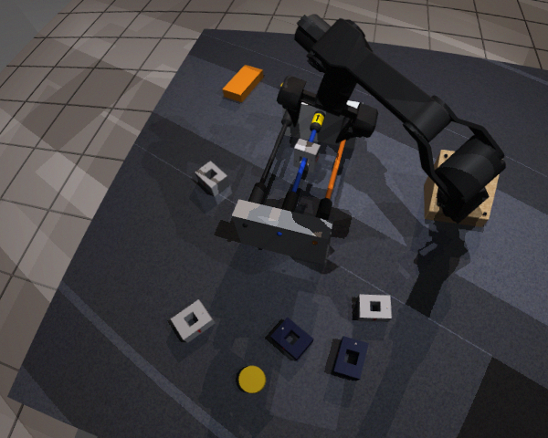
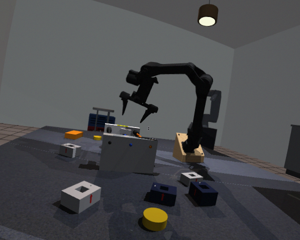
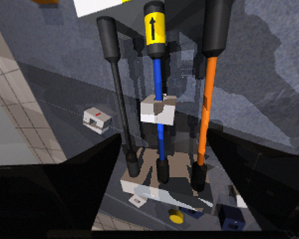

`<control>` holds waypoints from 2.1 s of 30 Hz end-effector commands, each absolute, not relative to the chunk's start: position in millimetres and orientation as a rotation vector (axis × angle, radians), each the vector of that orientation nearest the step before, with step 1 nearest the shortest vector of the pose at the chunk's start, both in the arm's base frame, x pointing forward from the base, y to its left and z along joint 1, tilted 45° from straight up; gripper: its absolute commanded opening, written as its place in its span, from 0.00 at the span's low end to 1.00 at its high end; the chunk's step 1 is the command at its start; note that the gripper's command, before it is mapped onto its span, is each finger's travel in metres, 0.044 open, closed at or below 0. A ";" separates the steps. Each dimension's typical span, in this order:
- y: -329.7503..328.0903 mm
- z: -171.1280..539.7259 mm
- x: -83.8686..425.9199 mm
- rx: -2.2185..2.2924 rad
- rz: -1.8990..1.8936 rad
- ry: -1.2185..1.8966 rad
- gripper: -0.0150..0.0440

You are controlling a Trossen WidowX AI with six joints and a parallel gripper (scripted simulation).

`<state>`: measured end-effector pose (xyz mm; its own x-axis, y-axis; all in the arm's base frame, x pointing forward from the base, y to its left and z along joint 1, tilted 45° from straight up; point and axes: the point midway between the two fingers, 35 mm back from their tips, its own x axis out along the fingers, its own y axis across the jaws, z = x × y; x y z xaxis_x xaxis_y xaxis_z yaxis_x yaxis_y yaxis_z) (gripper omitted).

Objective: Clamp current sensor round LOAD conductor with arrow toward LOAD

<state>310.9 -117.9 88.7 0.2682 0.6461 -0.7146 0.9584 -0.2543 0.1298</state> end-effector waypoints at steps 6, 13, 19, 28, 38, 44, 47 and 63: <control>-117.3 89.2 310.6 1.989 -0.724 1.445 1.00; -117.3 89.2 310.6 1.989 -0.724 1.445 1.00; -125.8 77.8 300.9 1.857 -0.437 1.425 1.00; -143.1 54.9 273.4 1.444 0.172 1.147 1.00; -154.8 41.1 248.6 1.071 0.423 0.783 1.00; -158.6 37.2 238.9 0.864 0.477 0.623 1.00; -160.7 35.2 233.2 0.762 0.486 0.539 1.00; -163.0 33.2 226.6 0.541 0.504 0.418 1.00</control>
